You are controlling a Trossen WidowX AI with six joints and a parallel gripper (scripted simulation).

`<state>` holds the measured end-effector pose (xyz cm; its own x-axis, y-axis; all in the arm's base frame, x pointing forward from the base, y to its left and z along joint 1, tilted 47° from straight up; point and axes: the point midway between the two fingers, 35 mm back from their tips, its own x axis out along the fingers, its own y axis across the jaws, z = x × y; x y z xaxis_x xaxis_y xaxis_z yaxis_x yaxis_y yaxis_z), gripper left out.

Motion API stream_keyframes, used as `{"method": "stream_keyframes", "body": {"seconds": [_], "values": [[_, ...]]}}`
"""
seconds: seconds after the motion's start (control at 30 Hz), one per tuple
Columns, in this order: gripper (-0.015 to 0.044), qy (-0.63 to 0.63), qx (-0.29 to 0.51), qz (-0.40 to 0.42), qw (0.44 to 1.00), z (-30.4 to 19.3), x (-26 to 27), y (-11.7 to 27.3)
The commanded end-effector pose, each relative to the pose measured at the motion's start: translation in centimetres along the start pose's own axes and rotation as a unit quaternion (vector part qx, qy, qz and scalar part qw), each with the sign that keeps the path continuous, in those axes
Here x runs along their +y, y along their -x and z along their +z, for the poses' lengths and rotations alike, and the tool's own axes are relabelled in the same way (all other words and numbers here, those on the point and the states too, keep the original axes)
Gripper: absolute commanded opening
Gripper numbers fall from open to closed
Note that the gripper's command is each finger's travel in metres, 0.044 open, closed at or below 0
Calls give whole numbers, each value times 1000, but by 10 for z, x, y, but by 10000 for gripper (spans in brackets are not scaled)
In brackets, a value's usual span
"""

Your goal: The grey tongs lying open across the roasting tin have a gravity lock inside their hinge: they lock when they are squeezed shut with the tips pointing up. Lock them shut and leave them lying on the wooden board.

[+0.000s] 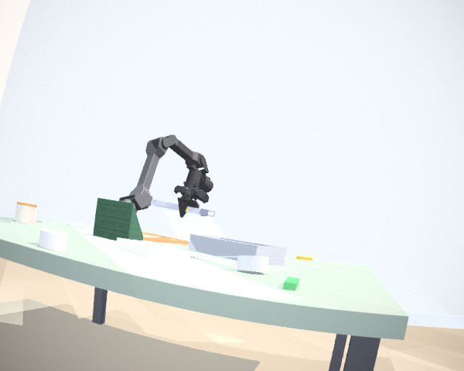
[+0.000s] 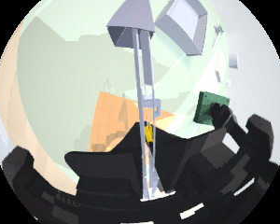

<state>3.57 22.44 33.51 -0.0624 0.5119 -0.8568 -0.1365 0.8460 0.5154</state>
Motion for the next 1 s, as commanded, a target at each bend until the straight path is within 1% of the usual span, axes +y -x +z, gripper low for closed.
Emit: {"method": "stream_keyframes", "body": {"seconds": [0.0,0.5,0.97], "values": [[-150,-13,-4,-5,1000,-9,1,-1],[-150,-59,-21,-17,998,-43,3,-5],[-150,-104,-40,-5,994,-73,4,-3]]}}
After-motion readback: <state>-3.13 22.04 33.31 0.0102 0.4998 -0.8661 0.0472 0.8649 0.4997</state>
